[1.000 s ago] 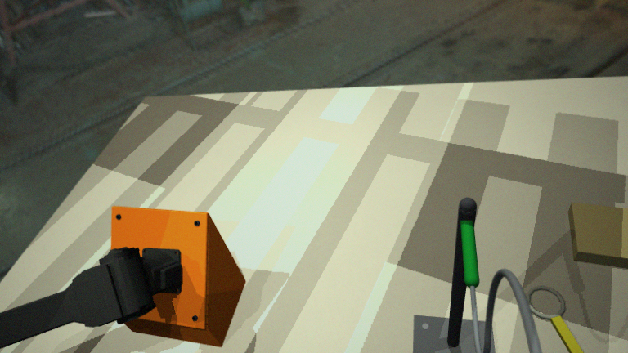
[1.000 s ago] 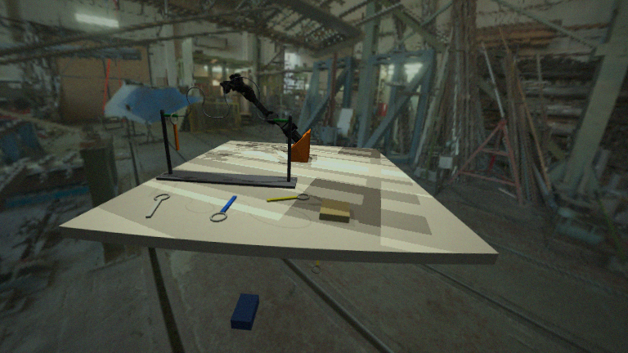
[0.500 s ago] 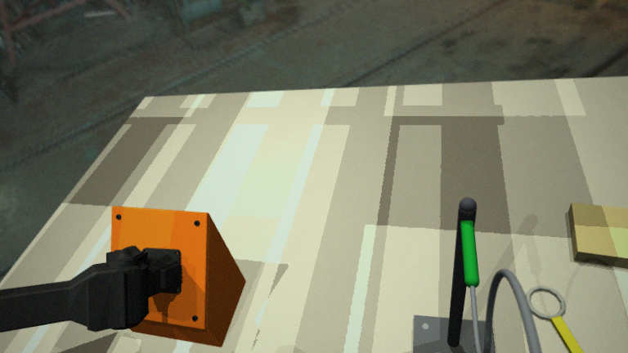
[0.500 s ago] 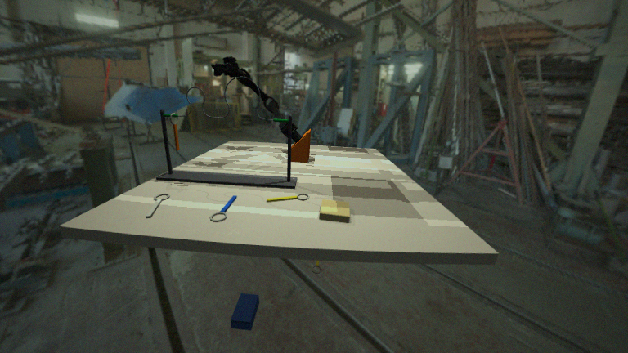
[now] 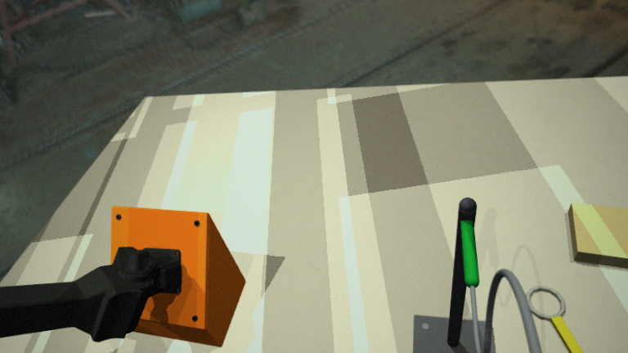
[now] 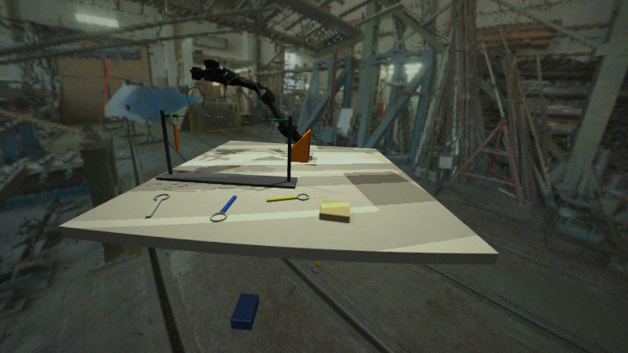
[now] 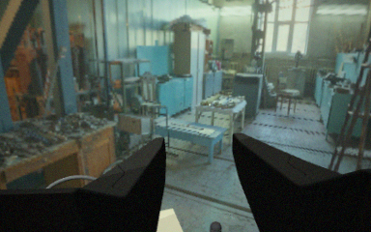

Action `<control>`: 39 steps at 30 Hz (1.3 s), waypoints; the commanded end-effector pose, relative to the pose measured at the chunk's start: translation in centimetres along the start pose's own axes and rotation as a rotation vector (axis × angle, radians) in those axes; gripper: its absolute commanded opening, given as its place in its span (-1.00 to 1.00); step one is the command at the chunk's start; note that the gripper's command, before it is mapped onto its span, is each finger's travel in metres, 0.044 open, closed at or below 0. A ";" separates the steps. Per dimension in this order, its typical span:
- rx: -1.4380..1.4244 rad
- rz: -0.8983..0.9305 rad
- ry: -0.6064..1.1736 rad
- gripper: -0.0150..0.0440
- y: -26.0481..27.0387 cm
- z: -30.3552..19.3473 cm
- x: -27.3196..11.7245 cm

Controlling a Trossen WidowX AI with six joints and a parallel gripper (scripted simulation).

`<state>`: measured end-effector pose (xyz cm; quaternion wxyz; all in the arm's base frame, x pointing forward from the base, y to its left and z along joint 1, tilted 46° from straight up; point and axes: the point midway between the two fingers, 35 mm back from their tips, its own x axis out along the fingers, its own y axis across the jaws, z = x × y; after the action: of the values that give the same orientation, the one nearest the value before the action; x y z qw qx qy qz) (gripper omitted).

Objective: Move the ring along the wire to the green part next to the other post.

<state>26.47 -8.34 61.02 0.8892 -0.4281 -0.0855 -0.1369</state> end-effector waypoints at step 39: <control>0.053 0.311 0.063 0.05 0.8 -34.6 6.0</control>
<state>31.41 -38.14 38.66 0.9160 -0.4006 0.0160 -0.0157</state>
